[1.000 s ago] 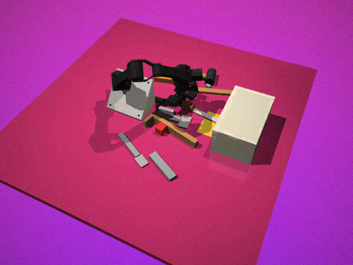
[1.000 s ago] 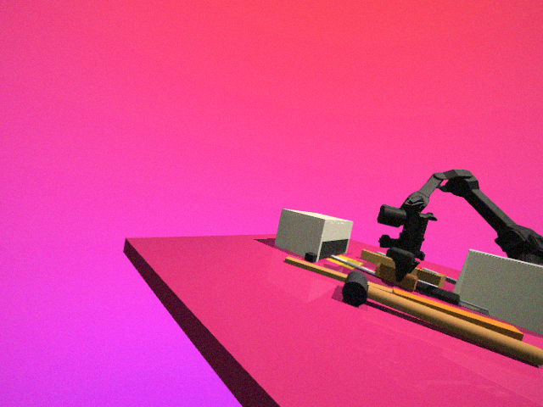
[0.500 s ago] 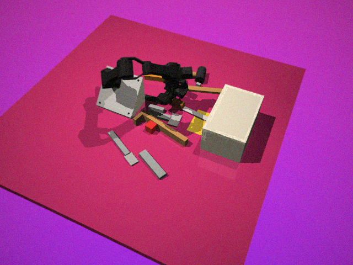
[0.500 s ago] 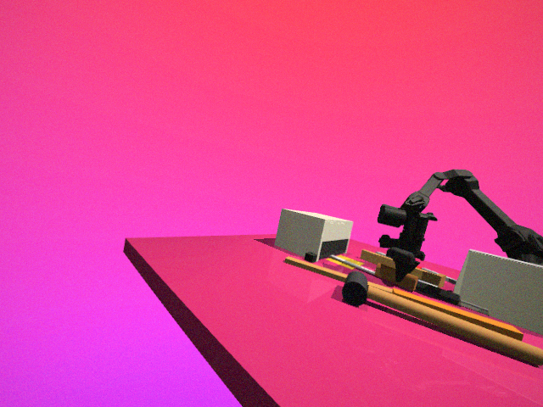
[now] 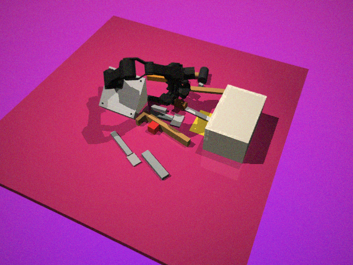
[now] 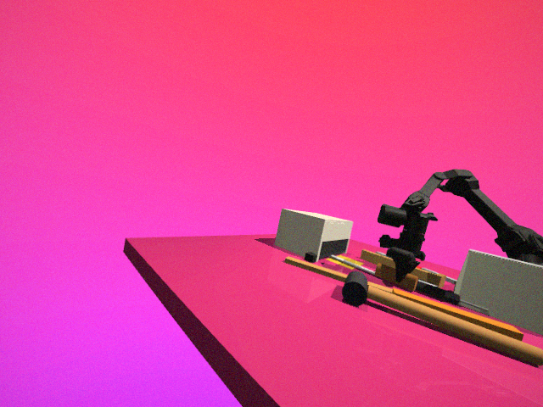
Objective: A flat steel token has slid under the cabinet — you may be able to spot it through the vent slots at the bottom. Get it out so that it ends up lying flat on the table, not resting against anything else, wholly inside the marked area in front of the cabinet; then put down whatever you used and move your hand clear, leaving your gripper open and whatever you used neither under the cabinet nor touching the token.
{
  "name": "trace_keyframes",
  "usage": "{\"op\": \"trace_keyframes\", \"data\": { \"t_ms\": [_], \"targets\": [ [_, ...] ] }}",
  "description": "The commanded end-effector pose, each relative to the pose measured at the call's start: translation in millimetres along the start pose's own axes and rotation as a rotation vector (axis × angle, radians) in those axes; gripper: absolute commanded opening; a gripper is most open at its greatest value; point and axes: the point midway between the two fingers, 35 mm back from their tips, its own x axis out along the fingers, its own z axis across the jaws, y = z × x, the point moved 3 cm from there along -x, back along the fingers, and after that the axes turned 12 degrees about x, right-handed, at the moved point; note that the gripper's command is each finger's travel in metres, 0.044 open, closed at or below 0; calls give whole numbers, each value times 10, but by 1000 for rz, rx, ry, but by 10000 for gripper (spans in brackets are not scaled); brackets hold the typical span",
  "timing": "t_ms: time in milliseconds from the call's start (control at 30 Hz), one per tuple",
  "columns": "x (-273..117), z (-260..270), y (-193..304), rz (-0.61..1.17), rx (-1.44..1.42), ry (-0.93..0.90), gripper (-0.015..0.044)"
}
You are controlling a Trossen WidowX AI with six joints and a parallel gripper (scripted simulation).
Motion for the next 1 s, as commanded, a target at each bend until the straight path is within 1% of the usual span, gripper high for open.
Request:
{"op": "trace_keyframes", "data": {
  "t_ms": [0, 967],
  "targets": [
    [12, -56, 174, 26, -46, 25, 0],
    [12, -60, 202, 26, -46, 25, 0]
  ]
}}
